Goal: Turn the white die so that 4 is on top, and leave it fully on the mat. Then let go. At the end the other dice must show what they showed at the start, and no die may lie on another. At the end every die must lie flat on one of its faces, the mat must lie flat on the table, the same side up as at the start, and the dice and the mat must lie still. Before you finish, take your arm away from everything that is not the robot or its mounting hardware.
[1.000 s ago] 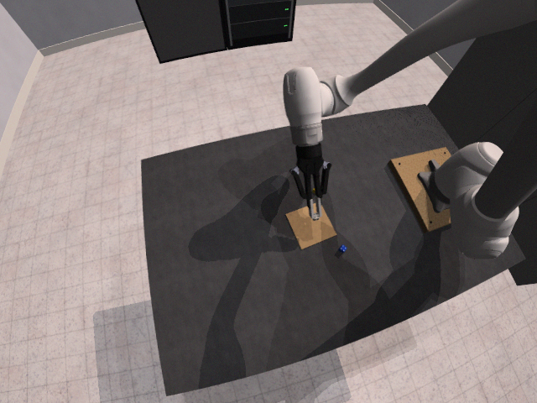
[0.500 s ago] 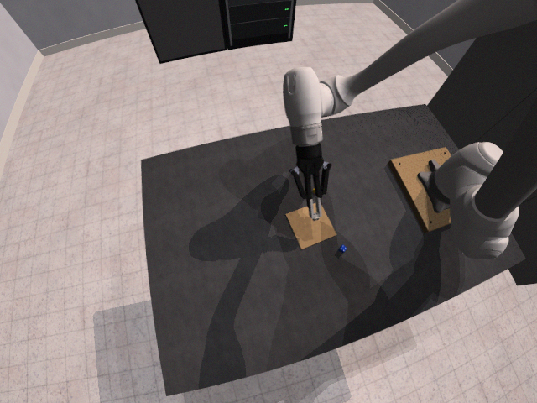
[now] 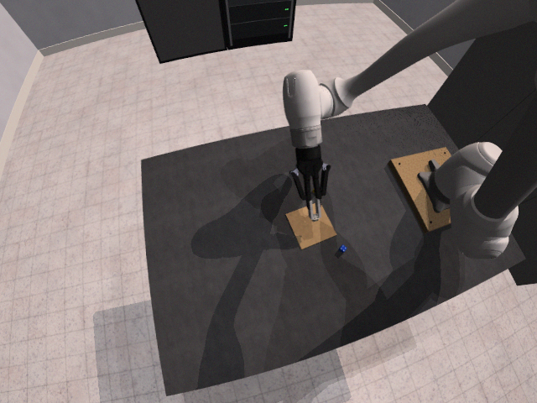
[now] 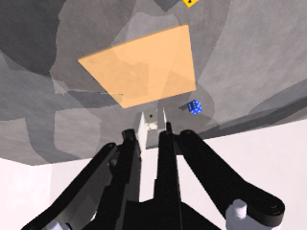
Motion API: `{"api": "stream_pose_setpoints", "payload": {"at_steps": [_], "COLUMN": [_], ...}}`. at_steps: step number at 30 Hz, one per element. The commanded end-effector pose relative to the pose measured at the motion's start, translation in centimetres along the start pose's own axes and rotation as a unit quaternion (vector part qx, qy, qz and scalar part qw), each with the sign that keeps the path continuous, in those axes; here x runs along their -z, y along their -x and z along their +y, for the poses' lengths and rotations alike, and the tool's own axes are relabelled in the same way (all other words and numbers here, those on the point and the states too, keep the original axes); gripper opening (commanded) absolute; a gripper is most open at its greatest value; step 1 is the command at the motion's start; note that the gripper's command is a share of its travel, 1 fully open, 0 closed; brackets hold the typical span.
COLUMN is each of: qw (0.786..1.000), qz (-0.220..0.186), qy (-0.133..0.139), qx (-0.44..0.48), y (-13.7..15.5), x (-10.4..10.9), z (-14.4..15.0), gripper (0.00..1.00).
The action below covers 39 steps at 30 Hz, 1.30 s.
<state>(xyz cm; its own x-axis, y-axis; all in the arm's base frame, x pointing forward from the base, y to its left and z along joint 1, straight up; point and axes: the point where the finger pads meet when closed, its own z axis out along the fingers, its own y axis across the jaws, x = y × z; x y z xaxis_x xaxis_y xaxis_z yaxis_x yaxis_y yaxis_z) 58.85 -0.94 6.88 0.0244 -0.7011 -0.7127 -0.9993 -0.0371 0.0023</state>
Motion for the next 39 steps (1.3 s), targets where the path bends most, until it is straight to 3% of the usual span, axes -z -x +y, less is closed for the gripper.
{"api": "stream_pose_setpoints", "payload": {"at_steps": [1, 39], "qw": [1.000, 1.000], "qz": [0.000, 0.000], "qy": [0.000, 0.000], "qx": [0.000, 0.000], "y": [-0.2, -3.6], "x": [-0.2, -3.6], "z": [0.0, 0.0], "gripper": [0.09, 0.09]}}
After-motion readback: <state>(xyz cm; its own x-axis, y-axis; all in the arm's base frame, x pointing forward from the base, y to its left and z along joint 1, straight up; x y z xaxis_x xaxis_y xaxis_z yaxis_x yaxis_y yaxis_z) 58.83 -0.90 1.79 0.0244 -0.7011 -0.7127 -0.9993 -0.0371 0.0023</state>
